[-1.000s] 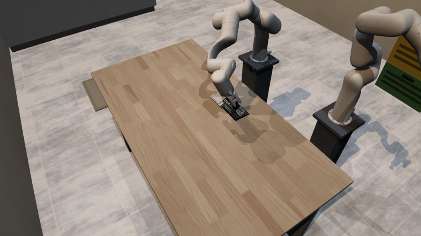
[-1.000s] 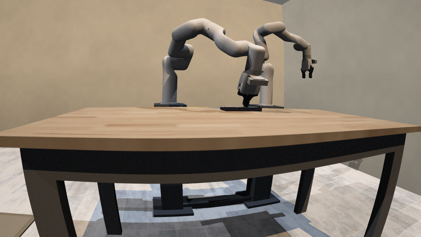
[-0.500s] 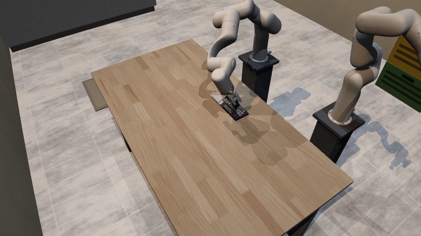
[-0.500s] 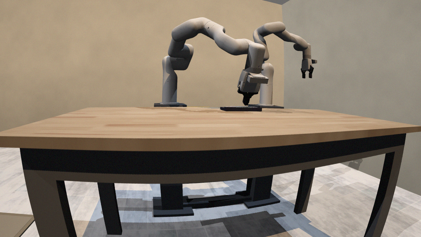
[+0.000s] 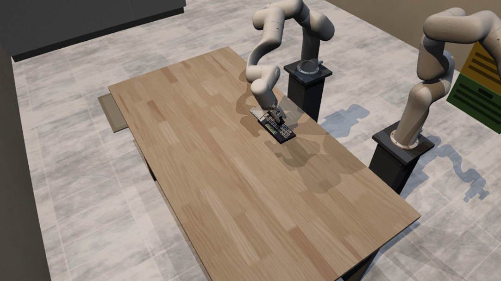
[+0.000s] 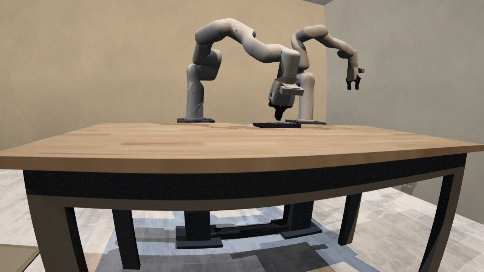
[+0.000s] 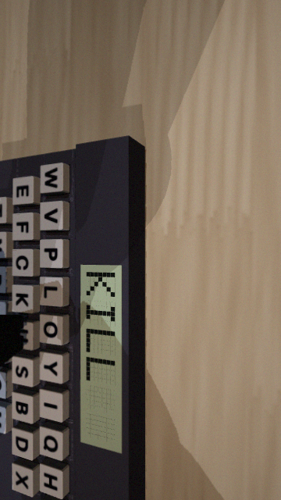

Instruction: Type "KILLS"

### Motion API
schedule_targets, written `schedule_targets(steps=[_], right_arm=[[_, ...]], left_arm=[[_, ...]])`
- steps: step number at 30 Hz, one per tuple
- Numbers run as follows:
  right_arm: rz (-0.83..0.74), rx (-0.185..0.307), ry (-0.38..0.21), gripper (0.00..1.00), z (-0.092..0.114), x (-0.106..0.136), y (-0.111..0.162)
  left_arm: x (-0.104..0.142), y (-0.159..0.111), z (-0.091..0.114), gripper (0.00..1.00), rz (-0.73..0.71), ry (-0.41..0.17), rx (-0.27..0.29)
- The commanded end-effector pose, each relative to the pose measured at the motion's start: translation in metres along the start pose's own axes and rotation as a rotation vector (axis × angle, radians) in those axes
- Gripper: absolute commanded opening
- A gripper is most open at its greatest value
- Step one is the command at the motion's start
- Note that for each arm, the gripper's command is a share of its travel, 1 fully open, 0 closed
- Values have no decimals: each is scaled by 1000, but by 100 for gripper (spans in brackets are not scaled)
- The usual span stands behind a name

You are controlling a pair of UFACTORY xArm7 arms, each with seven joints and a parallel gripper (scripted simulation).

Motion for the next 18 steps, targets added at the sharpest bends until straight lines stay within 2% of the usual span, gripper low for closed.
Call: schedule_targets(steps=[1,18], right_arm=[[1,-3,8,0,0,8,13],[1,-3,8,0,-4,10,19]], left_arm=[[-1,0,2,100,0,5,1],[-1,0,2,100,0,5,1]])
Point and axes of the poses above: on each arm, the point where the finger pads meet when closed, its own z axis back along the fingers, its own y axis across the jaws, x = y × z, the point moved 5 cm from there along z, back along the fingers, and after that the axes turned 9 degrees about z, right-handed, at the moved point
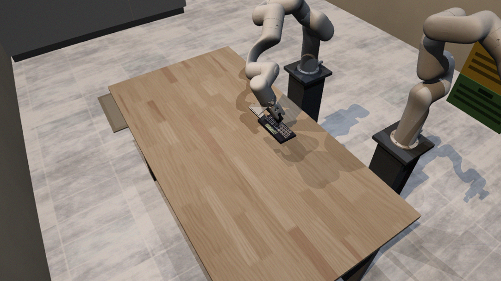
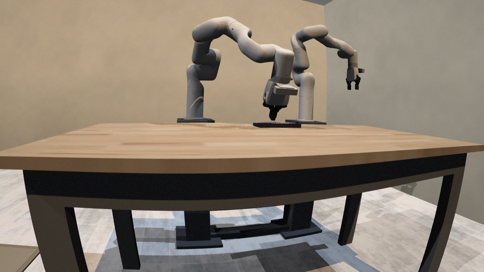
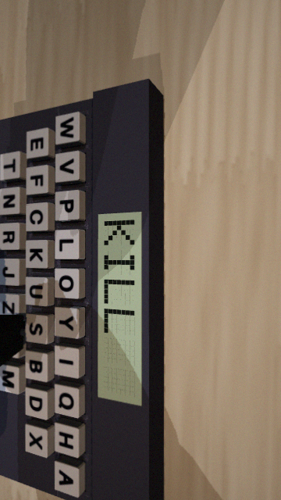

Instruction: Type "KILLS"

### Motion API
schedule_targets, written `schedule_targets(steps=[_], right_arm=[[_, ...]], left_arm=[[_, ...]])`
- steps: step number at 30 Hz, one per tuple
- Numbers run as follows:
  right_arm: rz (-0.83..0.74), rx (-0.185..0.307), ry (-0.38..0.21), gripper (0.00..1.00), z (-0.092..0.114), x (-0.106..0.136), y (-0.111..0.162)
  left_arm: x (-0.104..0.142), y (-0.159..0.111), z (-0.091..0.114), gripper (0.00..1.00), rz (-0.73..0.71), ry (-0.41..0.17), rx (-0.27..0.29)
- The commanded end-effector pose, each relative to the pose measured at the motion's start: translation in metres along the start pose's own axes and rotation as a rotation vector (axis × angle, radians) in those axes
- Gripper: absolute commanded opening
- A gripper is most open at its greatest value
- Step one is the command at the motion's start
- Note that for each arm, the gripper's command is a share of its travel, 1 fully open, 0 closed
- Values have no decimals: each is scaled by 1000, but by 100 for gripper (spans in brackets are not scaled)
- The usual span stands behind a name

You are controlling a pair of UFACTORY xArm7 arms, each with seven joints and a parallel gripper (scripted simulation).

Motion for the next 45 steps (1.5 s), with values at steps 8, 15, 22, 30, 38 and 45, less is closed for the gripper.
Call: schedule_targets(steps=[8,15,22,30,38,45], right_arm=[[1,-2,5,0,-2,-2,0],[1,-2,5,0,-3,-3,0],[1,-2,5,0,-4,-3,0],[1,-2,5,0,-5,-3,0],[1,-2,5,0,-5,-4,0],[1,-2,5,0,-6,-4,0]], left_arm=[[-1,0,2,100,0,5,1],[-1,0,2,100,0,5,1],[-1,0,2,100,0,5,1],[-1,0,2,100,0,5,1],[-1,0,2,100,0,5,1],[-1,0,2,100,0,5,1]])
Point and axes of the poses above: on each arm, the point where the finger pads meet when closed, its own z axis back along the fingers, its own y axis across the jaws, x = y × z, the point moved 5 cm from there along z, back along the fingers, and after that the axes turned 9 degrees about z, right-handed, at the moved point
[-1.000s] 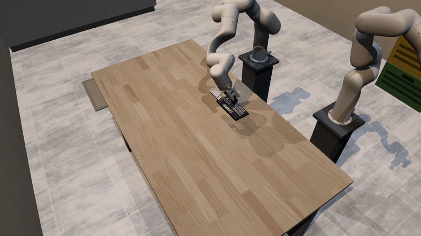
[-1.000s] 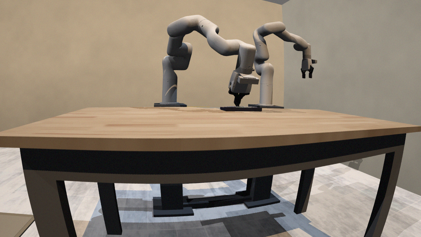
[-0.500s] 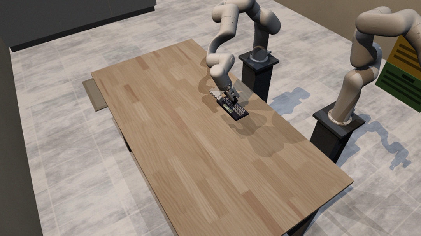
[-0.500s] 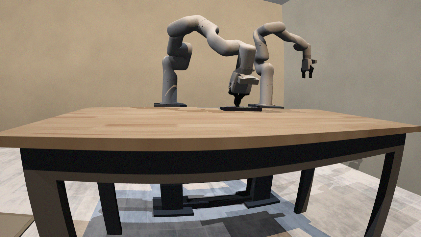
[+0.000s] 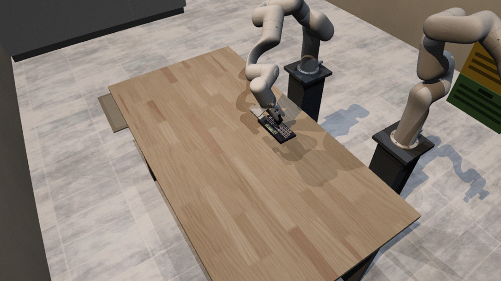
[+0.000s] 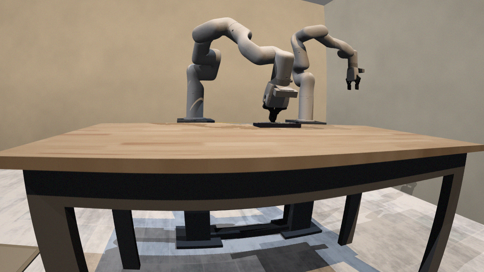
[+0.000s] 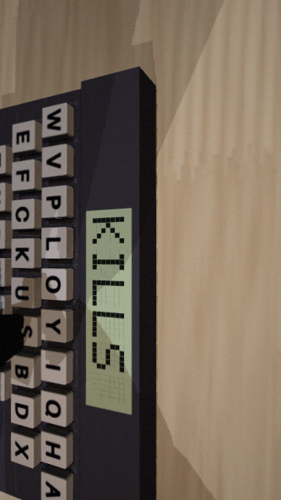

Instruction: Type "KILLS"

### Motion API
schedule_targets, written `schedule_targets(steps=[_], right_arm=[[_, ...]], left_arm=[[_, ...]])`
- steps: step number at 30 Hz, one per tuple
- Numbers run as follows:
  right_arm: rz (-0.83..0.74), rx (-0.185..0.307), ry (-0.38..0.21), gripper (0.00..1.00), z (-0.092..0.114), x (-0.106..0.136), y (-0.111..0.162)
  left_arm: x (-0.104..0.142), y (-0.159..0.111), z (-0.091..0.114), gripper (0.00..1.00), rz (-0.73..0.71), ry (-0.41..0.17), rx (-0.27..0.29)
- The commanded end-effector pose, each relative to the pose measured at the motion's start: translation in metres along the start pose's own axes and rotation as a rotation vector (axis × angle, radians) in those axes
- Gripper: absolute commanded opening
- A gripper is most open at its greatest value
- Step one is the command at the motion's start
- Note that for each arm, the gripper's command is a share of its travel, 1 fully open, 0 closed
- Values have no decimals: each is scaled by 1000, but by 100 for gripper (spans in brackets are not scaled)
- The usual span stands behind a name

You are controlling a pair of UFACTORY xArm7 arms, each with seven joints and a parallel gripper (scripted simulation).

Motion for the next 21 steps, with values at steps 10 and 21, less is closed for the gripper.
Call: schedule_targets(steps=[10,21], right_arm=[[1,-2,5,0,7,2,-1],[1,-2,5,0,12,4,-1]], left_arm=[[-1,0,2,100,0,5,1],[-1,0,2,100,0,5,1]])
Point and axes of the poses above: on each arm, the point where the finger pads meet when closed, its own z axis back along the fingers, its own y axis across the jaws, x = y × z, the point moved 5 cm from there along z, back along the fingers, and after that the axes turned 9 degrees about z, right-handed, at the moved point
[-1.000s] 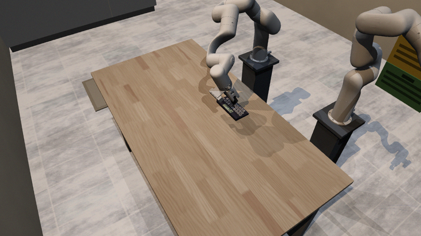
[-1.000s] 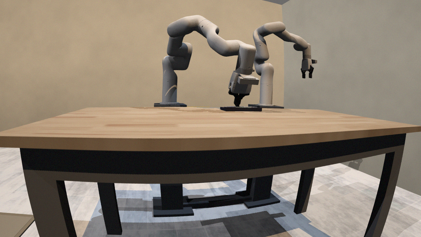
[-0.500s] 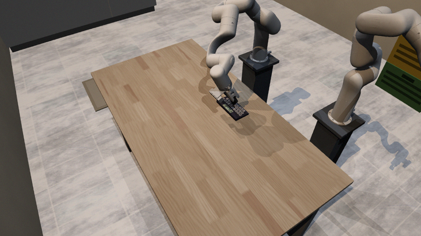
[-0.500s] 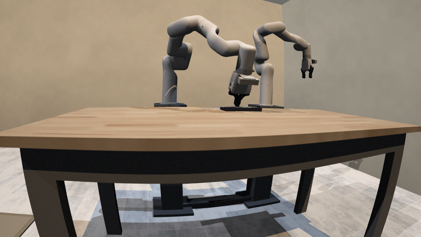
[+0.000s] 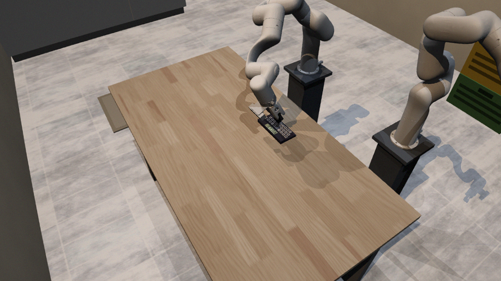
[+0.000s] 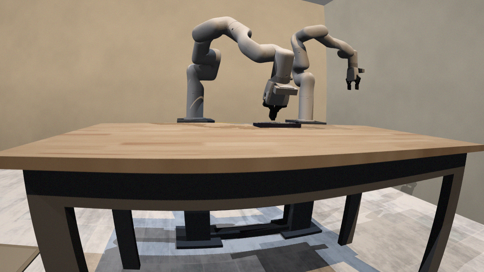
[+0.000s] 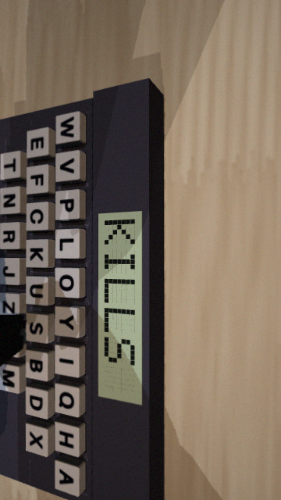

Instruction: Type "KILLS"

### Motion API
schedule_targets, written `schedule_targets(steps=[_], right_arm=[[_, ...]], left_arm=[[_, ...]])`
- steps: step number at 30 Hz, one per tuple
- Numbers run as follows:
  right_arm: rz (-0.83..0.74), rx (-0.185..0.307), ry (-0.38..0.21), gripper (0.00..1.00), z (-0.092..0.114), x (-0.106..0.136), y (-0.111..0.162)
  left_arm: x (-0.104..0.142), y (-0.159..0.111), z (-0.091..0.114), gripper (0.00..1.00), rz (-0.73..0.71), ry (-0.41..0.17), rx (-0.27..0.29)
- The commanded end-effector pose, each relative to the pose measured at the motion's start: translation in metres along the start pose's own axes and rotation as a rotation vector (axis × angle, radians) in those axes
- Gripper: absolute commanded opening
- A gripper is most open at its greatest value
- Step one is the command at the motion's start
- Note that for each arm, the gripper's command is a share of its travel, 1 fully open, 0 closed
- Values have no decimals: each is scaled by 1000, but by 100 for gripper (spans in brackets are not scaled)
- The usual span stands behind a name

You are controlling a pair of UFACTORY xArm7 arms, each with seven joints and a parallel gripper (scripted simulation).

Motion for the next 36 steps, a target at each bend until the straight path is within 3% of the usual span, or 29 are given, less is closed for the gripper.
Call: schedule_targets(steps=[1,19,36], right_arm=[[1,-2,5,0,4,0,-1],[1,-2,5,0,22,9,-2],[1,-2,5,0,23,9,-2]], left_arm=[[-1,0,2,100,0,5,1],[-1,0,2,100,0,5,1],[-1,0,2,100,0,5,1]])
Point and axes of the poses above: on each arm, the point where the finger pads meet when closed, its own z axis back along the fingers, its own y axis across the jaws, x = y × z, the point moved 5 cm from there along z, back along the fingers, and after that the axes turned 9 degrees about z, right-handed, at the moved point
